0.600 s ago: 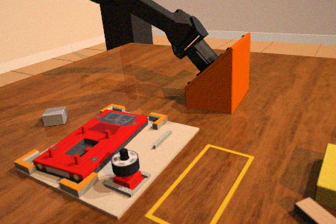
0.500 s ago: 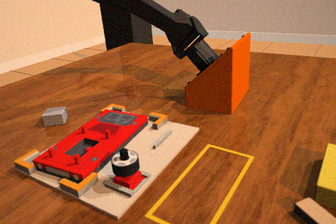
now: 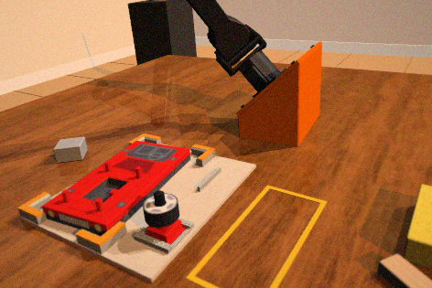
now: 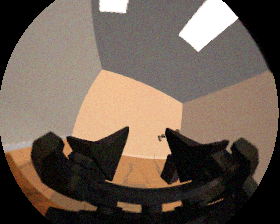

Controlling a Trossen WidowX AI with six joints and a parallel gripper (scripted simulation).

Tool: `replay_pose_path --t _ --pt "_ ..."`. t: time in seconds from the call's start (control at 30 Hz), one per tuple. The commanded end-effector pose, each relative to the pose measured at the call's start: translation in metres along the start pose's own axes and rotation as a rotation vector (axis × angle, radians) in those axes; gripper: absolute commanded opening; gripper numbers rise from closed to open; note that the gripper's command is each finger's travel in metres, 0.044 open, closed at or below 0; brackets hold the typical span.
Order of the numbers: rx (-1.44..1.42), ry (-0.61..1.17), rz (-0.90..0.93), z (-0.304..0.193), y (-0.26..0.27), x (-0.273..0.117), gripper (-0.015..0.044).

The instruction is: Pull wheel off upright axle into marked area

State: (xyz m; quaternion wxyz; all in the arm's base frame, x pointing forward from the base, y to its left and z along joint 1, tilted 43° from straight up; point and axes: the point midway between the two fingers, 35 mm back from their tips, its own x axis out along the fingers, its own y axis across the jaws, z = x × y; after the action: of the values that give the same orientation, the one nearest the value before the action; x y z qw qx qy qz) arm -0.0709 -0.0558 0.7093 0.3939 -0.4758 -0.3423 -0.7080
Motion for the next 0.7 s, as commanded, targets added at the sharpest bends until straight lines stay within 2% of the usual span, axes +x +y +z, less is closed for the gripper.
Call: replay_pose_path --t 0.0,0.33,0.67 --pt "0.097 0.081 -0.037 -0.032 -0.01 0.005 0.03" --pt "0.36 0.376 -0.1 -0.145 0.0 0.0 0.03" --pt "0.55 0.719 -0.083 -0.25 0.068 -0.036 0.03"
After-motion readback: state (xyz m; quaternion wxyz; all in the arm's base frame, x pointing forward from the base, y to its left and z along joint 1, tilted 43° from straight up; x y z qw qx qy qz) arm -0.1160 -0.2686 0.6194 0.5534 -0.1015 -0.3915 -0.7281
